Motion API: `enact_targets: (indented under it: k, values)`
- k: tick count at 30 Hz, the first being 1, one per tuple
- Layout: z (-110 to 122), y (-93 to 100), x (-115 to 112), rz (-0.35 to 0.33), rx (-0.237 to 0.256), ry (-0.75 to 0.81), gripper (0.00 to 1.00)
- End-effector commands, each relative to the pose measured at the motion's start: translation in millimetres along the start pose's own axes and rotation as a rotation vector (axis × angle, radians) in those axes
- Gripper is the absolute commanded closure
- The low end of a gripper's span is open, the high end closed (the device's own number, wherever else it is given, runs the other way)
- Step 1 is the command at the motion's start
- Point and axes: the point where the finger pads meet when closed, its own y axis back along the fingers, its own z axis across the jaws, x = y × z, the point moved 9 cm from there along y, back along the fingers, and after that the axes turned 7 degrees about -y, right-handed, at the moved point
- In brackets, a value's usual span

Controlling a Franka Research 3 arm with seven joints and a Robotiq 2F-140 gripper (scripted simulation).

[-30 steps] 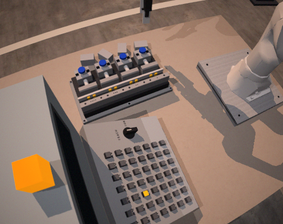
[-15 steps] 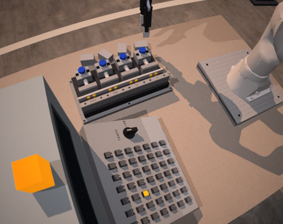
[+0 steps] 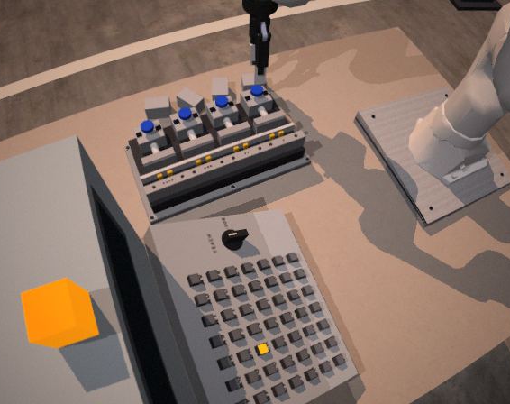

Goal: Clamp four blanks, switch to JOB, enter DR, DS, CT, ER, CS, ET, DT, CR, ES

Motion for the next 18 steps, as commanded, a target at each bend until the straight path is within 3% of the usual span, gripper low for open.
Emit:
enact_targets:
  k: [1, 18]
  values:
    - [-1.8, -7.5, -4.4, -0.021, 0.008, 0.008, 0.60]
    - [-1.8, -15.9, -4.6, -0.021, 0.008, 0.008, 0.60]
